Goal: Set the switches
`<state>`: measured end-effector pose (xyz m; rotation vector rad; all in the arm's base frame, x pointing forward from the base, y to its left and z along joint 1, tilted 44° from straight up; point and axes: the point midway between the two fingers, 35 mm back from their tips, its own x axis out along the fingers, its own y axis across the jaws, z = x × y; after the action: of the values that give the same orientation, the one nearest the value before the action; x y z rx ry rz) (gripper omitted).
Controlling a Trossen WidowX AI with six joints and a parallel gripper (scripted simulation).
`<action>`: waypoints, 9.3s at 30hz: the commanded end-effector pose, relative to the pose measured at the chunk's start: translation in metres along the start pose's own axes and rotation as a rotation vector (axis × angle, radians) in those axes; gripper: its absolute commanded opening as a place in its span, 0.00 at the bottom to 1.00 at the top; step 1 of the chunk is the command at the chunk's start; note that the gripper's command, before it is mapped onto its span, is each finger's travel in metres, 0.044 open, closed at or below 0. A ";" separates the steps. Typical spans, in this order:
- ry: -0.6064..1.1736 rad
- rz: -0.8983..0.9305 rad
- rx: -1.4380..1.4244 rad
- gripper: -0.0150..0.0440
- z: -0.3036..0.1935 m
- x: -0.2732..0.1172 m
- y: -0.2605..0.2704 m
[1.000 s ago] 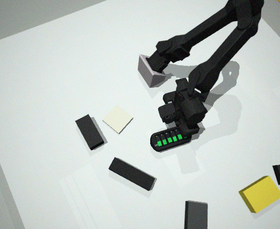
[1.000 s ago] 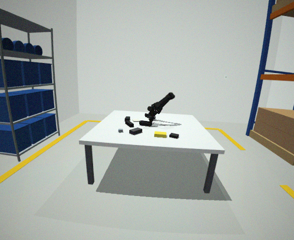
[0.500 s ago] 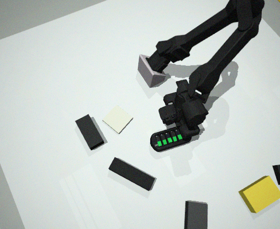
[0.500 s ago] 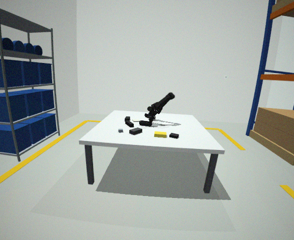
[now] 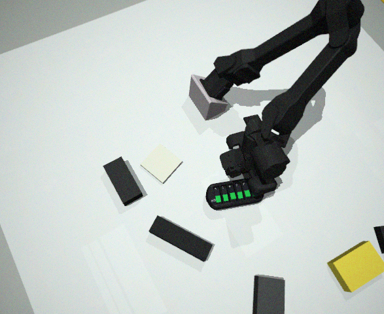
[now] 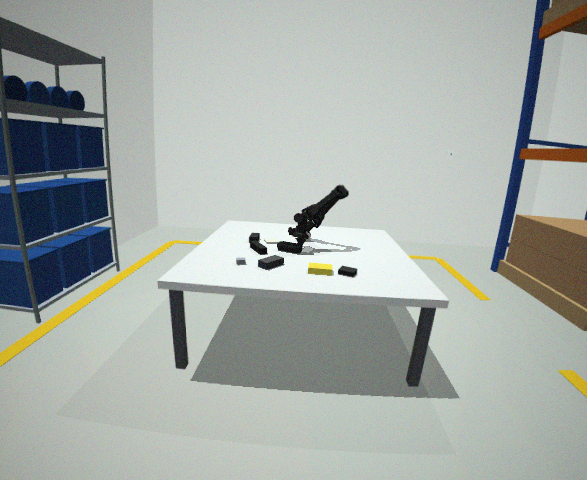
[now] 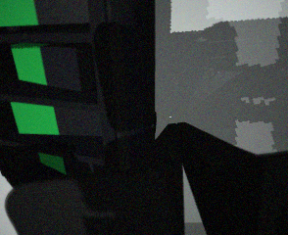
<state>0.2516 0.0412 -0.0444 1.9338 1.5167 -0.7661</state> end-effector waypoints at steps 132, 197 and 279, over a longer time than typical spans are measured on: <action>-0.055 -0.282 0.317 0.25 0.082 -0.067 0.061; -0.051 -0.281 0.316 0.25 0.031 -0.050 0.097; -0.053 -0.283 0.316 0.25 0.057 -0.065 0.081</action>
<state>0.3124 -0.0586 -0.0288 1.9231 1.7430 -1.2369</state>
